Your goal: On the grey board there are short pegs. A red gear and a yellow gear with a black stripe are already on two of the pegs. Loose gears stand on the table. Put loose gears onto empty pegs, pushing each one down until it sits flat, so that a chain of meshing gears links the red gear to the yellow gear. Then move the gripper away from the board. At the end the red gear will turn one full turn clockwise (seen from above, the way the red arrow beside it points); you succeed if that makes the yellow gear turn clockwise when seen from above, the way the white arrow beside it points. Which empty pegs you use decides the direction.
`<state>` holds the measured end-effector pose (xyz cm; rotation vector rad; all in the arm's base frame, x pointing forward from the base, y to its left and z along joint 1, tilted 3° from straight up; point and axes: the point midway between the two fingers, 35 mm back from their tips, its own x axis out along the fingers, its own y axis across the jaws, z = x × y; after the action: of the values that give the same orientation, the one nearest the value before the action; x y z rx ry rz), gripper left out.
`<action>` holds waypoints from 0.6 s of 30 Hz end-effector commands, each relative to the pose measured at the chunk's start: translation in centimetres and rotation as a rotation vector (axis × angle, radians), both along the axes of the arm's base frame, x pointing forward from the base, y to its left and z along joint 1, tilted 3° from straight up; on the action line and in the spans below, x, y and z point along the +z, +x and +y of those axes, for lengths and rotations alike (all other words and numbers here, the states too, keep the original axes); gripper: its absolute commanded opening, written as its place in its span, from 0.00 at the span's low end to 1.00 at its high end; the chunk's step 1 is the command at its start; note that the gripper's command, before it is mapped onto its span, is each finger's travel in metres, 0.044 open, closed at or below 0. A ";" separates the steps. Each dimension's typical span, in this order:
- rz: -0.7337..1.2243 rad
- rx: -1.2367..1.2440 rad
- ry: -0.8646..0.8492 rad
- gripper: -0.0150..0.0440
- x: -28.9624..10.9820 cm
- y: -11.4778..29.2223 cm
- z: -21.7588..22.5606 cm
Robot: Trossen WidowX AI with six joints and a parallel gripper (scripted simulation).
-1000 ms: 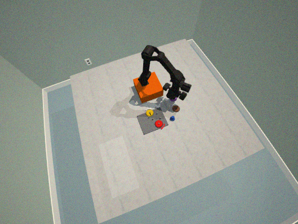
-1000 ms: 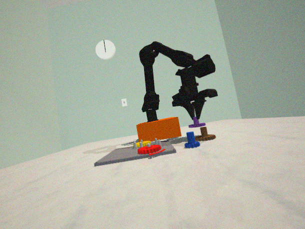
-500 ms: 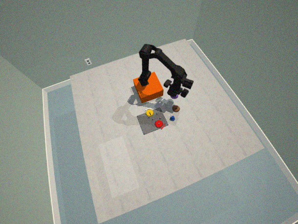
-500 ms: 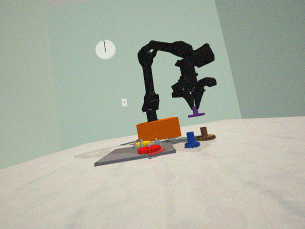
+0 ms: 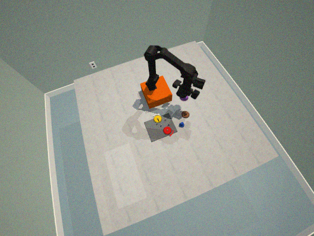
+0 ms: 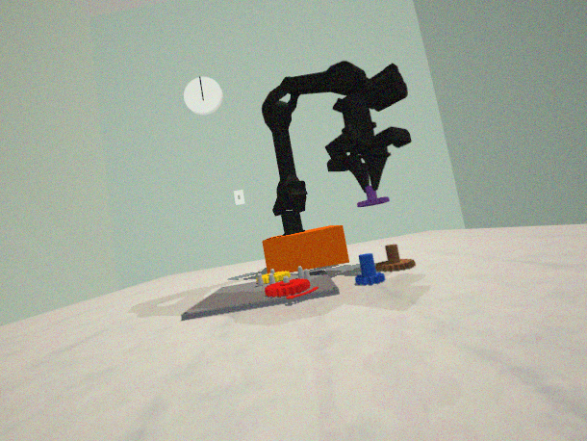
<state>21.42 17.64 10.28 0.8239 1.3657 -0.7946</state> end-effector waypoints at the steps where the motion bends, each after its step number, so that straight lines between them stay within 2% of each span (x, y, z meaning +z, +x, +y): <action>1: -0.011 -0.006 0.003 0.25 1.4 -0.1 0.0; 18: -0.005 -0.005 0.002 0.25 1.4 1.3 -1.6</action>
<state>22.31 16.43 11.87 0.8323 1.3565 -0.7979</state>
